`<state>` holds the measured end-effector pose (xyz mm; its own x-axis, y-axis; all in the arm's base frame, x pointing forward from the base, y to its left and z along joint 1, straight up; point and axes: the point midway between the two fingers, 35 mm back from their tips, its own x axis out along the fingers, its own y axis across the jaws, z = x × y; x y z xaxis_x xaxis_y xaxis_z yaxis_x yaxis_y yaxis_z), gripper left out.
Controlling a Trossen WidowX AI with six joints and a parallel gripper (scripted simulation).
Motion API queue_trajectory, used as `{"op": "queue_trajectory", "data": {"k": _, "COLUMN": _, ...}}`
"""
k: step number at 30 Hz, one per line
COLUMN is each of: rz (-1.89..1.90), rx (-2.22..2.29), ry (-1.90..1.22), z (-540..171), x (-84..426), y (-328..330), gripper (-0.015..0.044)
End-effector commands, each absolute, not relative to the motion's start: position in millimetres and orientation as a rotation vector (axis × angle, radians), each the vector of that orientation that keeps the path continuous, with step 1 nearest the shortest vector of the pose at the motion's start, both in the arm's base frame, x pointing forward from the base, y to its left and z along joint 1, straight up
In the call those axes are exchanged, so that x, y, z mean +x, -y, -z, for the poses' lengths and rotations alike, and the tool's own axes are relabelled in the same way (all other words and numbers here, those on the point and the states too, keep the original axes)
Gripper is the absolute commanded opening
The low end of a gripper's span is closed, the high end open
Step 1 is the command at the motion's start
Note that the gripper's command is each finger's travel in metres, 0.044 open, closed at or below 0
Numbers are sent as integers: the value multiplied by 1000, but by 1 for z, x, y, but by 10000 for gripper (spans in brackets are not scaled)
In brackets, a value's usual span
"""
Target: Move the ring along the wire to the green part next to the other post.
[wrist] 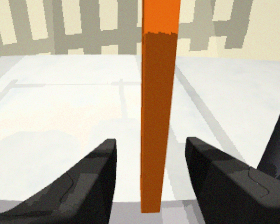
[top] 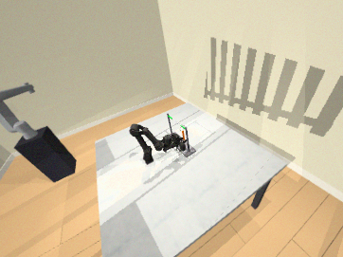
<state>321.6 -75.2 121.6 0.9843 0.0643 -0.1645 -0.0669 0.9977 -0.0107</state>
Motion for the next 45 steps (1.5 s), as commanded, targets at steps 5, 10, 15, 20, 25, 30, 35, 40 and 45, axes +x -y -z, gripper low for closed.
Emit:
{"op": "queue_trajectory", "data": {"k": 5, "rz": -63, "rx": -13, "ry": -159, "z": -119, "x": 334, "y": 73, "gripper": 160}}
{"op": "queue_trajectory", "data": {"k": 10, "rz": -63, "rx": -13, "ry": -159, "z": -118, "x": 335, "y": 73, "gripper": 160}}
{"op": "queue_trajectory", "data": {"k": 15, "rz": -63, "rx": -13, "ry": -159, "z": -118, "x": 335, "y": 73, "gripper": 160}}
{"op": "queue_trajectory", "data": {"k": 20, "rz": -63, "rx": -13, "ry": -159, "z": -118, "x": 335, "y": 73, "gripper": 160}}
{"op": "queue_trajectory", "data": {"k": 25, "rz": -67, "rx": -16, "ry": -163, "z": -118, "x": 335, "y": 72, "gripper": 134}}
{"op": "queue_trajectory", "data": {"k": 30, "rz": -67, "rx": -16, "ry": -163, "z": -118, "x": 335, "y": 72, "gripper": 2}}
{"op": "queue_trajectory", "data": {"k": 35, "rz": -67, "rx": -16, "ry": -163, "z": -118, "x": 335, "y": 72, "gripper": -129}}
{"op": "queue_trajectory", "data": {"k": 40, "rz": -67, "rx": -16, "ry": -163, "z": -118, "x": 335, "y": 72, "gripper": -150}}
{"op": "queue_trajectory", "data": {"k": 45, "rz": -67, "rx": -16, "ry": -163, "z": -118, "x": 335, "y": 72, "gripper": -150}}
